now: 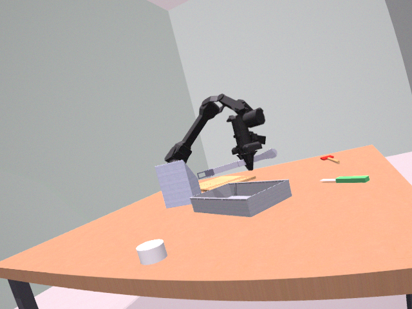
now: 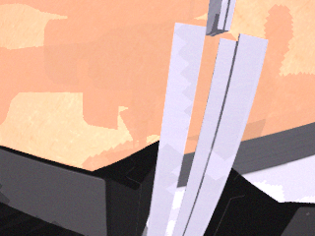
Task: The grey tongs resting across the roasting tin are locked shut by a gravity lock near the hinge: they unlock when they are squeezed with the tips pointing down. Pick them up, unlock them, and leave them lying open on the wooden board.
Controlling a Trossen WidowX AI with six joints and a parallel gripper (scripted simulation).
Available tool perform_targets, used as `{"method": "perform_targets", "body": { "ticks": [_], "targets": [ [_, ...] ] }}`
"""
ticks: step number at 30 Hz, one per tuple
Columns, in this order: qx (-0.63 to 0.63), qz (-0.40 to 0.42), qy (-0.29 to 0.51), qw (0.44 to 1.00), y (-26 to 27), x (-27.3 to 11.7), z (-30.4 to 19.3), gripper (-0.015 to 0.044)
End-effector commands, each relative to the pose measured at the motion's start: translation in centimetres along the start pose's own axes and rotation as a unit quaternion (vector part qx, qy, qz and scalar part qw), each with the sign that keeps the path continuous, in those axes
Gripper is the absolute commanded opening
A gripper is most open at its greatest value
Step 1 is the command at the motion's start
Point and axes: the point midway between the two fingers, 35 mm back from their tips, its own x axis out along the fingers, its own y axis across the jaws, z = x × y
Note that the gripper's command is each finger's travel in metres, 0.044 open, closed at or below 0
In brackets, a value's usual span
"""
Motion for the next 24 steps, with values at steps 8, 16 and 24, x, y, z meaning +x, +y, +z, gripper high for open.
{"method": "perform_targets", "body": {
  "ticks": [8,16,24],
  "targets": [
    [0.106,0.000,-0.003,0.994,4.9,-0.2,3.2,-0.0150],
    [0.189,0.005,-0.005,0.982,8.8,-0.1,5.1,-0.0150],
    [0.269,0.015,-0.005,0.963,13.0,-0.1,6.5,-0.0150]
  ]
}}
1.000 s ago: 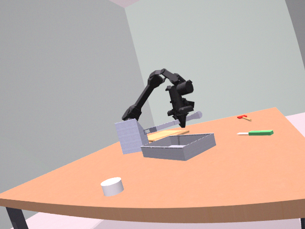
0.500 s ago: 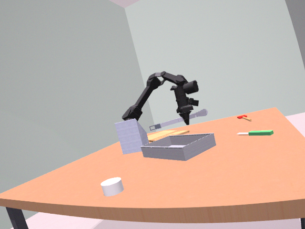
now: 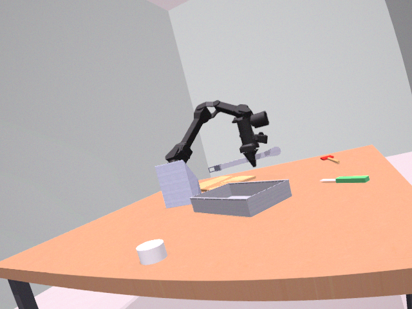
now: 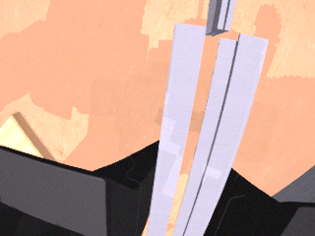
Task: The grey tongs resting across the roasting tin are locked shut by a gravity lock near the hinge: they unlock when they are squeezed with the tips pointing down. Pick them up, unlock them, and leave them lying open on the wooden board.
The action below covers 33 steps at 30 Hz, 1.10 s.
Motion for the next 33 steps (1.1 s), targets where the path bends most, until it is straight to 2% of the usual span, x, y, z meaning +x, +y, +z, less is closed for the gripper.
{"method": "perform_targets", "body": {
  "ticks": [1,15,33],
  "targets": [
    [0.038,0.006,0.001,0.999,1.9,0.0,-0.5,-0.0150],
    [0.111,0.008,0.007,0.994,5.6,0.3,-1.6,-0.0150],
    [0.253,-0.035,0.013,0.967,13.5,1.8,-5.9,-0.0150]
  ]
}}
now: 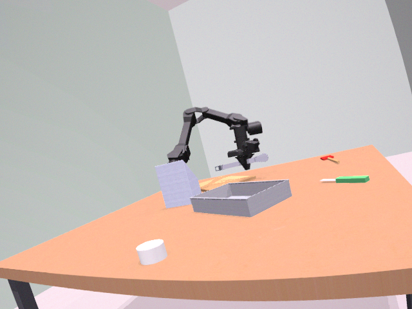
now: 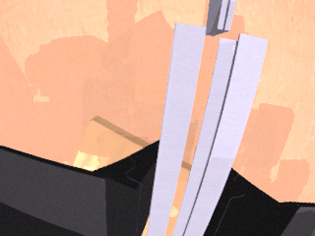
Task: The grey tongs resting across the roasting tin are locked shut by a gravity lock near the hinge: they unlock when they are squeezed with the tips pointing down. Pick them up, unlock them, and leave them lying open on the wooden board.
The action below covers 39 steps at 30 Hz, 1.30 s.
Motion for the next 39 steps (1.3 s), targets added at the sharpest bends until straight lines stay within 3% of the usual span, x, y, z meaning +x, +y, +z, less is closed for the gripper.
{"method": "perform_targets", "body": {
  "ticks": [1,39],
  "targets": [
    [0.031,-0.006,-0.004,0.999,0.8,0.1,-1.6,-0.0150],
    [0.347,0.028,-0.001,0.937,4.8,-1.4,-18.5,-0.0150]
  ]
}}
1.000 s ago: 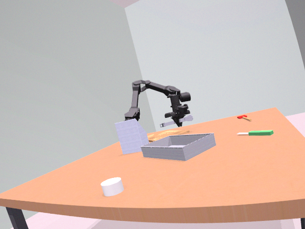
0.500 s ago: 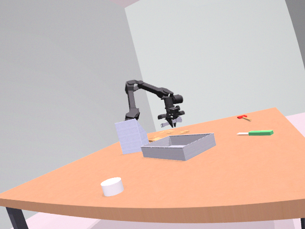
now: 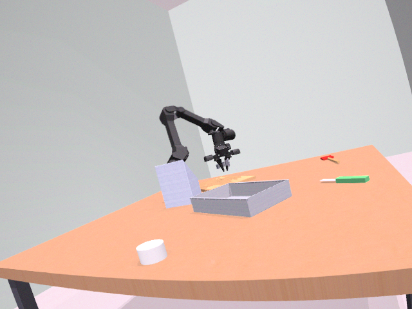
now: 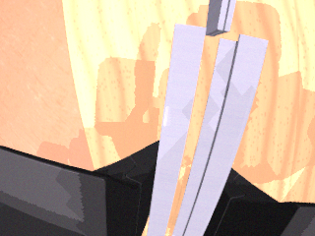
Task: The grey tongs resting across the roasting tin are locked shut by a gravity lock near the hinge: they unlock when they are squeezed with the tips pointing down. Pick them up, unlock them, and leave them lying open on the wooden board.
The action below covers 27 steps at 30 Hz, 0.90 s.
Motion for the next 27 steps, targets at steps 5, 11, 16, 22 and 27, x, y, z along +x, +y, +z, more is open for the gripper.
{"method": "perform_targets", "body": {
  "ticks": [5,11,16,22,27],
  "targets": [
    [0.074,0.010,0.018,0.997,-1.9,-1.0,-2.3,-0.0150],
    [0.126,0.014,0.035,0.991,-3.3,-1.8,-3.7,-0.0150],
    [0.128,0.014,0.036,0.991,-3.3,-1.8,-3.7,-0.0150],
    [0.135,0.018,0.050,0.989,-3.0,-1.8,-3.8,-0.0150],
    [0.164,0.036,0.112,0.979,-1.6,-1.7,-4.3,-0.0150]
  ]
}}
